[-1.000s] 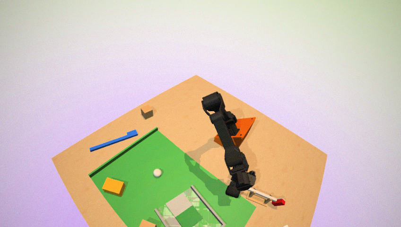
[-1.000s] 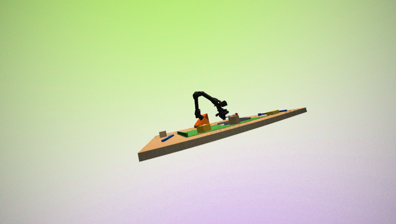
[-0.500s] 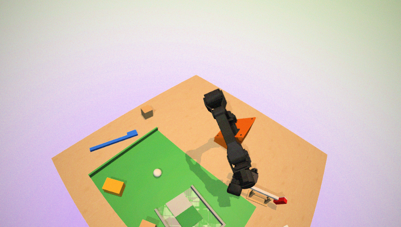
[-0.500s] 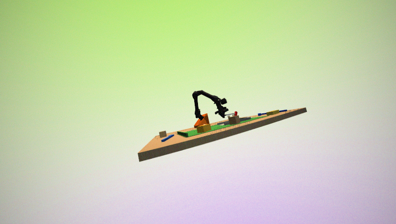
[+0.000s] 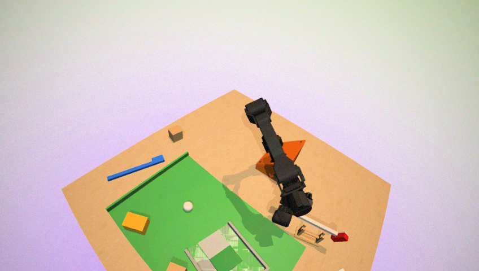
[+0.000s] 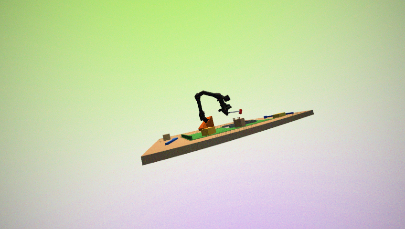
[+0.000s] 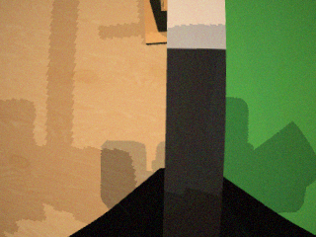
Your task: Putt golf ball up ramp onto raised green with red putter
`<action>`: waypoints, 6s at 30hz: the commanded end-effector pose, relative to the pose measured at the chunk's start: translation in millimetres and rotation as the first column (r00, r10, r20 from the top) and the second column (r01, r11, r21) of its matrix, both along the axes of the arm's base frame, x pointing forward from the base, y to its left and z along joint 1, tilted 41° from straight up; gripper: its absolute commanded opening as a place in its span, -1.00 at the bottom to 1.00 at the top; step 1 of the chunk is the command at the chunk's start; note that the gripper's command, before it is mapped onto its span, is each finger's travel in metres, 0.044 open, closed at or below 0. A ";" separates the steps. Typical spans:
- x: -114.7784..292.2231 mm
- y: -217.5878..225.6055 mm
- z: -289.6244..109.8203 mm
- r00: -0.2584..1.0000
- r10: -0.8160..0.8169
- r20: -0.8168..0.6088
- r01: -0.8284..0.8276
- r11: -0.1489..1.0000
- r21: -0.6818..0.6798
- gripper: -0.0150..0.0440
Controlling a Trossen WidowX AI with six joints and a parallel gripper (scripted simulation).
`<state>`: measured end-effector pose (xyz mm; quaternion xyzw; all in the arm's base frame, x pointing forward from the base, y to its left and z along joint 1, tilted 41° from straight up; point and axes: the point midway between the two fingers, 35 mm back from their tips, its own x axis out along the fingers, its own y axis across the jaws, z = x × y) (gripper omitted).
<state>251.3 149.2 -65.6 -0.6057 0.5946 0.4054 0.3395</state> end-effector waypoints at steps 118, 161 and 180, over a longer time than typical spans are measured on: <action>-57.8 -319.3 216.2 -0.381 -0.670 0.637 0.830 0.056 0.554 -0.49; -18.8 -184.8 166.6 -0.372 -0.676 0.637 0.836 0.054 0.545 -0.49; -18.8 -184.8 166.6 -0.372 -0.676 0.637 0.836 0.054 0.545 -0.49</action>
